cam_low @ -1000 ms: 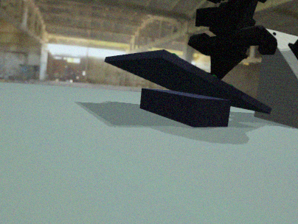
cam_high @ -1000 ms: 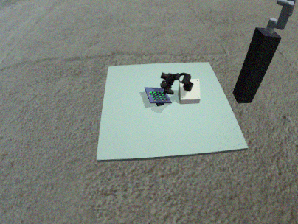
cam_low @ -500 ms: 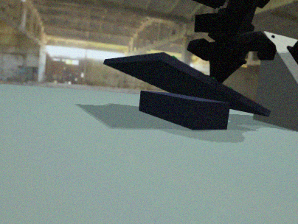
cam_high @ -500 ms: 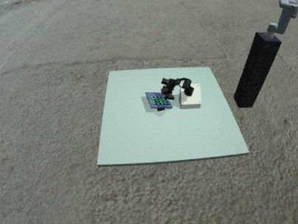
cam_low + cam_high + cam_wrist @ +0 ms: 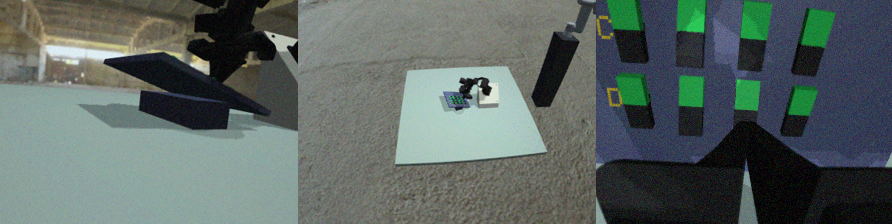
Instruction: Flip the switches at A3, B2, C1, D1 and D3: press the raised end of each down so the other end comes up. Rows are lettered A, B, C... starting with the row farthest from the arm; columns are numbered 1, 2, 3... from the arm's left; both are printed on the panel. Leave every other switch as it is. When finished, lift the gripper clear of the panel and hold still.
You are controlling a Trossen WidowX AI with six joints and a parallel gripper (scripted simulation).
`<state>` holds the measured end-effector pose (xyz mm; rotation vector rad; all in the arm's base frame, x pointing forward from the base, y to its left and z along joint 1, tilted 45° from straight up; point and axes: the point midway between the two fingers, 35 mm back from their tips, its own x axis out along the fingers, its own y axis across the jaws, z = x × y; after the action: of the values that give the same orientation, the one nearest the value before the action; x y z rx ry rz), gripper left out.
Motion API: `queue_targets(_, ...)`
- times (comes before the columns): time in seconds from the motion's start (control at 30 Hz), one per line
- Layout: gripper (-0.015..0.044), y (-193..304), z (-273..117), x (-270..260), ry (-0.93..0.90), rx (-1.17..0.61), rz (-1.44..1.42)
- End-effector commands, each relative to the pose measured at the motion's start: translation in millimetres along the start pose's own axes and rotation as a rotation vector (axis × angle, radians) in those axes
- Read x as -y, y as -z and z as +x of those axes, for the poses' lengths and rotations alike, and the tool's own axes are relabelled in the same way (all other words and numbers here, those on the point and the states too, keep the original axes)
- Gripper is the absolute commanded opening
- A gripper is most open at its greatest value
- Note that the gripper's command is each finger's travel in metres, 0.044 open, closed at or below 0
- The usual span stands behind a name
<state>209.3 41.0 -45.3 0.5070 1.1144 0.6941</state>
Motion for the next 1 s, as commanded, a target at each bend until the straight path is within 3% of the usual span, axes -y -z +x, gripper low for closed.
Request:
queue_targets(0.0,0.0000,0.1,0.7,-0.4,-0.003,0.001,0.006)
queue_targets(0.97,0.0000,0.3,4.6,-0.5,-0.003,0.001,0.006)
